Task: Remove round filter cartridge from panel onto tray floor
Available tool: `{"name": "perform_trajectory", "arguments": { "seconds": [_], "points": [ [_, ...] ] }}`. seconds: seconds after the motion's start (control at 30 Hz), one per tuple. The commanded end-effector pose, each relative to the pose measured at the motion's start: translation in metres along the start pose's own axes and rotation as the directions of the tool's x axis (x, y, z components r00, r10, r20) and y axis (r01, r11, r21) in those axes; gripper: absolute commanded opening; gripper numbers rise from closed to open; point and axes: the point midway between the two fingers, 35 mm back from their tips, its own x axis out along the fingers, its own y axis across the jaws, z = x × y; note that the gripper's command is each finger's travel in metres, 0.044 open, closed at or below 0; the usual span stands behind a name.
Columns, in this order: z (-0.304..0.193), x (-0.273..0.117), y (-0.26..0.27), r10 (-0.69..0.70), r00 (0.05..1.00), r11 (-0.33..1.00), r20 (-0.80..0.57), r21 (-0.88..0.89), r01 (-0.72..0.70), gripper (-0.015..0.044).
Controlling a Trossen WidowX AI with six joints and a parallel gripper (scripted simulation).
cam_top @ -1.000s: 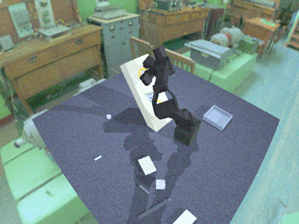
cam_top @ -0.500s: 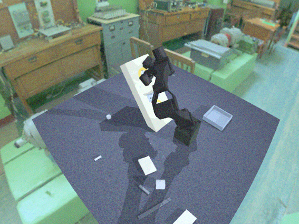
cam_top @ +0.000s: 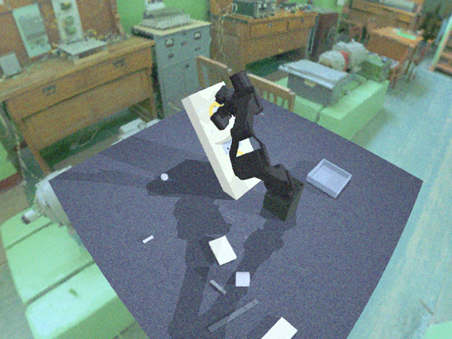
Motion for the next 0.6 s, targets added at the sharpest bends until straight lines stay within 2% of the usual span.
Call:
{"name": "perform_trajectory", "arguments": {
  "seconds": [0.0,0.57],
  "points": [
    [-0.0013,0.0011,-0.0004,-0.002,1.000,1.000,-0.003,0.005,0.002,0.0110],
    [-0.0012,0.0100,-0.0004,-0.002,1.000,1.000,-0.002,0.005,0.002,0.0110]
  ]
}}
